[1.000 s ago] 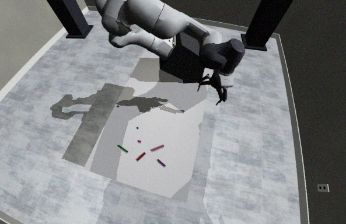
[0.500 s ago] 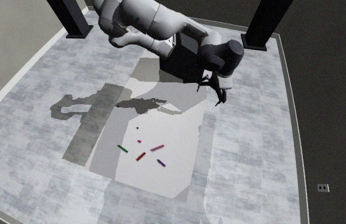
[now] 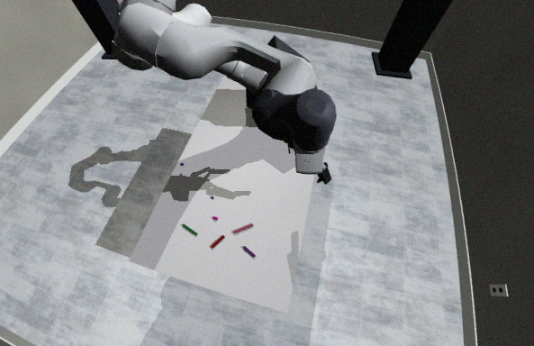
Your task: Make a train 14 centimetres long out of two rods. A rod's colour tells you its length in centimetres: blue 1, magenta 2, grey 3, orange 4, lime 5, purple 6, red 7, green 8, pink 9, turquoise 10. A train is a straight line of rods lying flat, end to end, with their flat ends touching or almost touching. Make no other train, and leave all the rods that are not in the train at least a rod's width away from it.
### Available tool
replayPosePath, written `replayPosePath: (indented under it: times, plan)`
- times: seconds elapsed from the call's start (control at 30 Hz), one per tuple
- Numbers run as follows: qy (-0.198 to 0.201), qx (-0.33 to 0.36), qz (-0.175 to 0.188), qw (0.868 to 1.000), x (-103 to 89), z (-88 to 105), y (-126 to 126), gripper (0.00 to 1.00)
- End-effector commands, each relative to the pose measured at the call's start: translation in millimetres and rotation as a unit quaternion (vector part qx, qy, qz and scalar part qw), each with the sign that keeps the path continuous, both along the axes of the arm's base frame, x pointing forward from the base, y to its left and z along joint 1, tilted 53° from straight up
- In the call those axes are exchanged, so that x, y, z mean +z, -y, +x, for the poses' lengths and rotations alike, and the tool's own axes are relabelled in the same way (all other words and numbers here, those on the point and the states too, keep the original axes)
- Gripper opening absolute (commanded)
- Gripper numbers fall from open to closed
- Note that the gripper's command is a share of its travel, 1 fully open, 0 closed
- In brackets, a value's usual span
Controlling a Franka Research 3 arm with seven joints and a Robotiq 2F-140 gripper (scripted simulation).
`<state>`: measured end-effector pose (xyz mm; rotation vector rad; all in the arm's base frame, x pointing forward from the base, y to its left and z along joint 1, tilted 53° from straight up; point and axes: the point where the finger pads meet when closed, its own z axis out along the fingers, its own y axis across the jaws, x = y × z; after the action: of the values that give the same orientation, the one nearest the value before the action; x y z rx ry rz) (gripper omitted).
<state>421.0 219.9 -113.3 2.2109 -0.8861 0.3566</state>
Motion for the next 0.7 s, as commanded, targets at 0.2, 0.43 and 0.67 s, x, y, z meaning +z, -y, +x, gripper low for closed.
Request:
replayPosePath:
  times: [0.2, 0.43, 0.67]
  plan:
    - [-0.063, -0.012, 0.044, 0.997, 64.7, 38.0, 10.1, 1.0]
    - [-0.073, -0.036, 0.091, 0.993, 119.4, 71.0, 24.0, 1.0]
    - [-0.076, -0.046, 0.118, 0.989, 150.1, 87.2, 34.2, 1.0]
